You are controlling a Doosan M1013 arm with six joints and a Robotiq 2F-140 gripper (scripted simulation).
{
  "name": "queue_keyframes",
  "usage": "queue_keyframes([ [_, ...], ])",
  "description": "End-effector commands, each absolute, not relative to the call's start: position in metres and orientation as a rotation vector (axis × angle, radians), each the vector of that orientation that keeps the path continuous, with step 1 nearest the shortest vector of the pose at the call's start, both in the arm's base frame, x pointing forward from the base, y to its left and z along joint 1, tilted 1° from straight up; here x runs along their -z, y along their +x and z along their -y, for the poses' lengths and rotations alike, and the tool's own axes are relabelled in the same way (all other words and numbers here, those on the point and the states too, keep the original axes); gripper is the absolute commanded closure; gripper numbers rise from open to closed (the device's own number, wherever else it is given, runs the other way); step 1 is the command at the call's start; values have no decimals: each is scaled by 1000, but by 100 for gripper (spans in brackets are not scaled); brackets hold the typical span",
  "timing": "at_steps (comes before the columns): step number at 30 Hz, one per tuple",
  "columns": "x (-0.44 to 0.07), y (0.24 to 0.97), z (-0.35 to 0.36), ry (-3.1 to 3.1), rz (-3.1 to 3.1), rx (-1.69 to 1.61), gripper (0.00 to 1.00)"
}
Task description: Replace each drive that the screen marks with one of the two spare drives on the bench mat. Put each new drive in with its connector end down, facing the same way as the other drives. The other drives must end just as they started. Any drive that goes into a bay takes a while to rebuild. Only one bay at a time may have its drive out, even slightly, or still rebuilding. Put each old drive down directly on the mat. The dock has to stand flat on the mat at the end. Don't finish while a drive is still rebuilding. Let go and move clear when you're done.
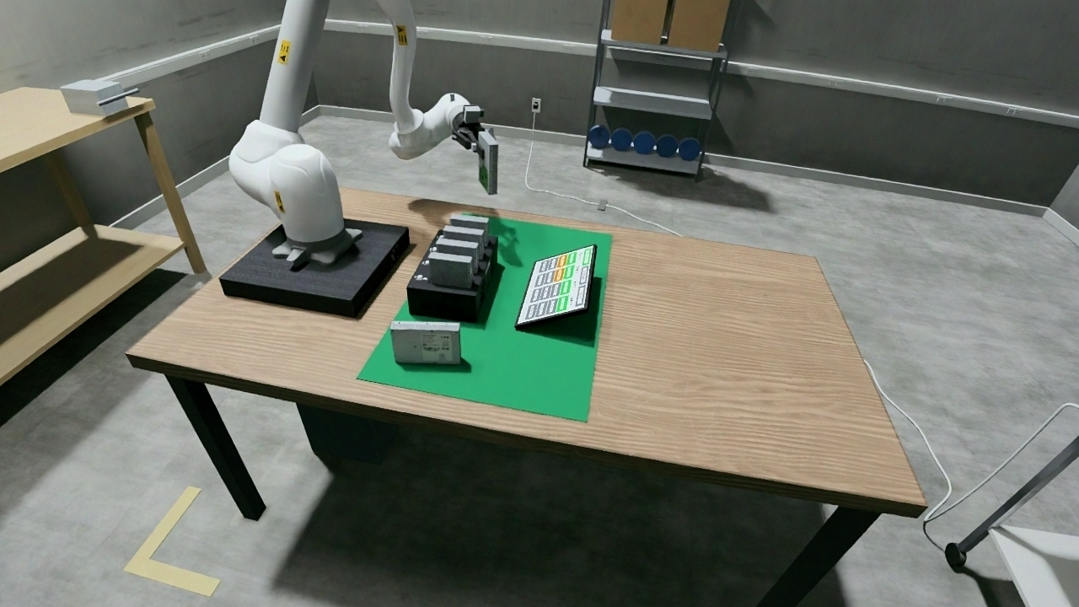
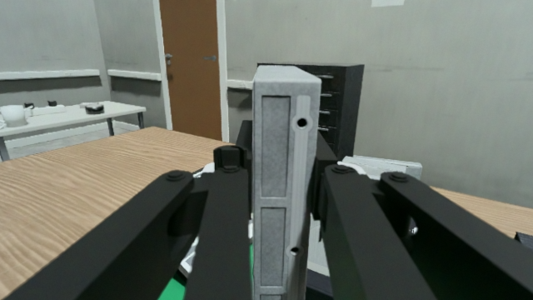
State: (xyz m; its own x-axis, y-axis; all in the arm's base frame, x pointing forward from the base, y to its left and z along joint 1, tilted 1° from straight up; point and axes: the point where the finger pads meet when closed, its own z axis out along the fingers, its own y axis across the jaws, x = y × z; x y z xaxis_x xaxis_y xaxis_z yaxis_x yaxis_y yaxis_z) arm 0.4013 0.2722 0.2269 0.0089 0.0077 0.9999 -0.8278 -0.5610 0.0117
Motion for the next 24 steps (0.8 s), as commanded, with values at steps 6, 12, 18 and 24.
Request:
queue_keyframes([
  [6,-227,401,-273,1634,855,-1626,90],
  [12,-227,401,-273,1634,855,-1626,90],
  [18,-227,401,-274,1634,855,-1626,90],
  [24,-227,401,-276,1634,855,-1626,90],
])
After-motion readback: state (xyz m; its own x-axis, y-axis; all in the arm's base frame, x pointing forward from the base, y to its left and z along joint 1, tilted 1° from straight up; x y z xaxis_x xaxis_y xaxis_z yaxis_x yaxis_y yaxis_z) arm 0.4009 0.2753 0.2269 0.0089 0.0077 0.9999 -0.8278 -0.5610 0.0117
